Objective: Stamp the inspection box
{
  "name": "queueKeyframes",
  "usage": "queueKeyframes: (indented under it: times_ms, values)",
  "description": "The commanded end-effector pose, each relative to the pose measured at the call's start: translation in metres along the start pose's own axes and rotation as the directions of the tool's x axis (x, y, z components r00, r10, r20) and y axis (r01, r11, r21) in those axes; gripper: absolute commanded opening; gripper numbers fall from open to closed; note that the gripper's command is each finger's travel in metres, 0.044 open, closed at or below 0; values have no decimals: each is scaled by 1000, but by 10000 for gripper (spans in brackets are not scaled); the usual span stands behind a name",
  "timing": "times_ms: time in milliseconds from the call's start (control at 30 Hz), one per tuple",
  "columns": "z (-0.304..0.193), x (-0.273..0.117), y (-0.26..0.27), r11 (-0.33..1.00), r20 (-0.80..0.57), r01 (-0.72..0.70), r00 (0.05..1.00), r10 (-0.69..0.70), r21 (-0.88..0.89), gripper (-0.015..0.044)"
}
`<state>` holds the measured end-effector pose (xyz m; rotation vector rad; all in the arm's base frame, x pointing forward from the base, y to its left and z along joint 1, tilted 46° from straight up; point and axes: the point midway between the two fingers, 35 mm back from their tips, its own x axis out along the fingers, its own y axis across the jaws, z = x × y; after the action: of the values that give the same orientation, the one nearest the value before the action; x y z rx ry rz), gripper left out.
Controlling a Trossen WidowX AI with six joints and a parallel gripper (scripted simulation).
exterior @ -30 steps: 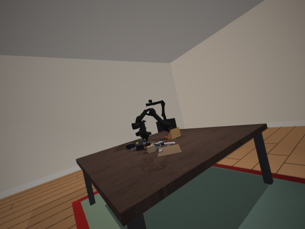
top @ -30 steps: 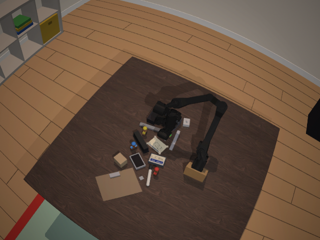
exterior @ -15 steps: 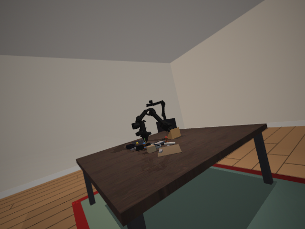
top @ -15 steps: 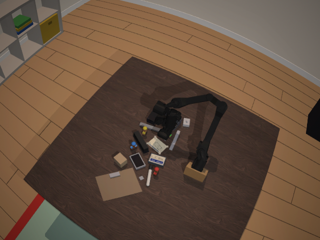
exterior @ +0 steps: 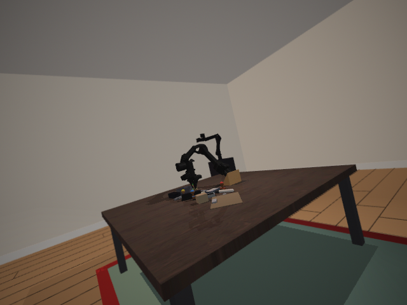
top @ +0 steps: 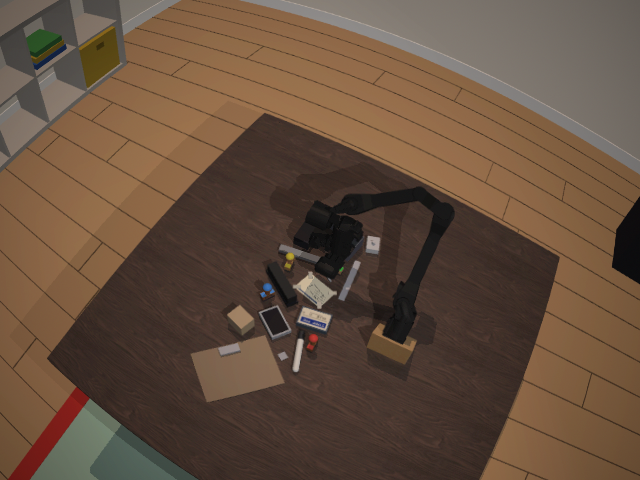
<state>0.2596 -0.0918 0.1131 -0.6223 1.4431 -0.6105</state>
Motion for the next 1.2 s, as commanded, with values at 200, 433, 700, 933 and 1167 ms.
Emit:
queueKeyframes:
  times_ms: [200, 433, 700, 933, 1167]
  values:
    - [1, -6, 1, 1000, 2, -5, 1000, 5, 6, 0]
    - [2, -9, 1, 1000, 2, -6, 1000, 6, 6, 0]
    - [2, -13, 1, 1000, 2, -7, 1000, 7, 5, 0]
    - [2, -16, 1, 1000, 3, -8, 1000, 8, 5, 0]
    - [2, -20, 1, 1000, 3, -9, 1000, 9, 5, 0]
